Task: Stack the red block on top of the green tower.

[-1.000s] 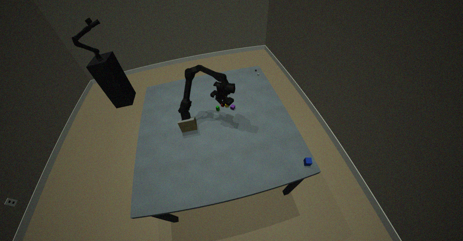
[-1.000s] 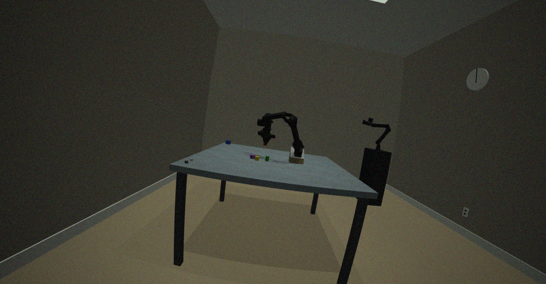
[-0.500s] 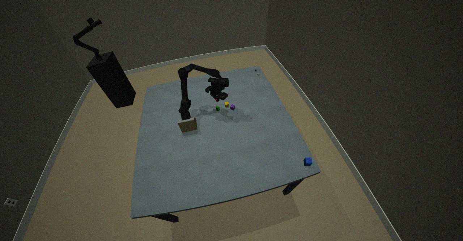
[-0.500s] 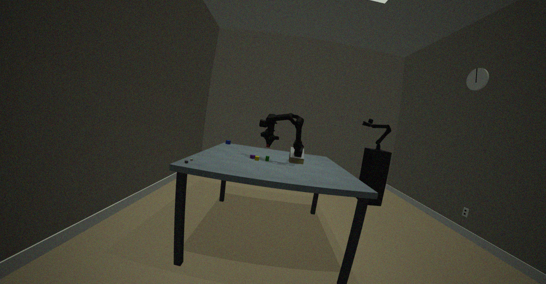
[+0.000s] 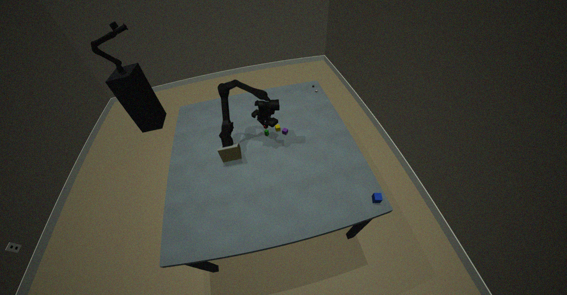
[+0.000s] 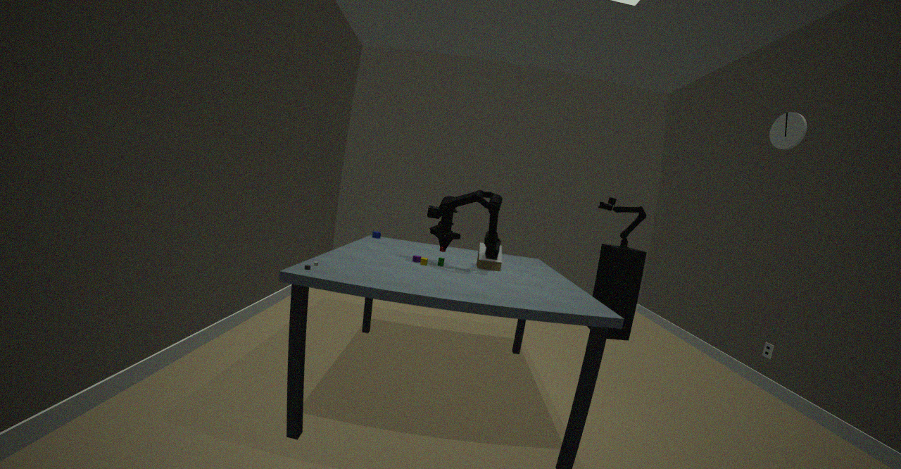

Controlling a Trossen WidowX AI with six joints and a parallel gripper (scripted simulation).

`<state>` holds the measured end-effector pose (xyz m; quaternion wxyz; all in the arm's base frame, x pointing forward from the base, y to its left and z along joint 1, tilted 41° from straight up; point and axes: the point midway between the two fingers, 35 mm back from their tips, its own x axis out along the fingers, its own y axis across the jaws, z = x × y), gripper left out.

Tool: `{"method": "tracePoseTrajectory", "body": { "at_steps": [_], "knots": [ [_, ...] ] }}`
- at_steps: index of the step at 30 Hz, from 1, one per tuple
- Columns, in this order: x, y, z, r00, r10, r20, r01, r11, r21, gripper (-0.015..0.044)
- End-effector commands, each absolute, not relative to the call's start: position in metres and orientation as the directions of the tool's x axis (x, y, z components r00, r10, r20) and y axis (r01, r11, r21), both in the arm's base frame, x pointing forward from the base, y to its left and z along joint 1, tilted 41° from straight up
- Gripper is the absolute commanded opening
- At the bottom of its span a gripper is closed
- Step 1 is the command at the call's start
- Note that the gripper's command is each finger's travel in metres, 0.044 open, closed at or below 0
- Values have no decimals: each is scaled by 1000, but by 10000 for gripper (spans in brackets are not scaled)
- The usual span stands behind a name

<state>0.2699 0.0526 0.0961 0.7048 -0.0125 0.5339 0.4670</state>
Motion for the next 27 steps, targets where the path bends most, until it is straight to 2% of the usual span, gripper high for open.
{"method": "tracePoseTrajectory", "body": {
  "at_steps": [1, 27],
  "knots": [
    [270, 58, 91, -2, 650, -760, -669, 564, 484, 0],
    [269, 77, 70, -2, 651, -759, -670, 563, 484, 0]
  ]
}}
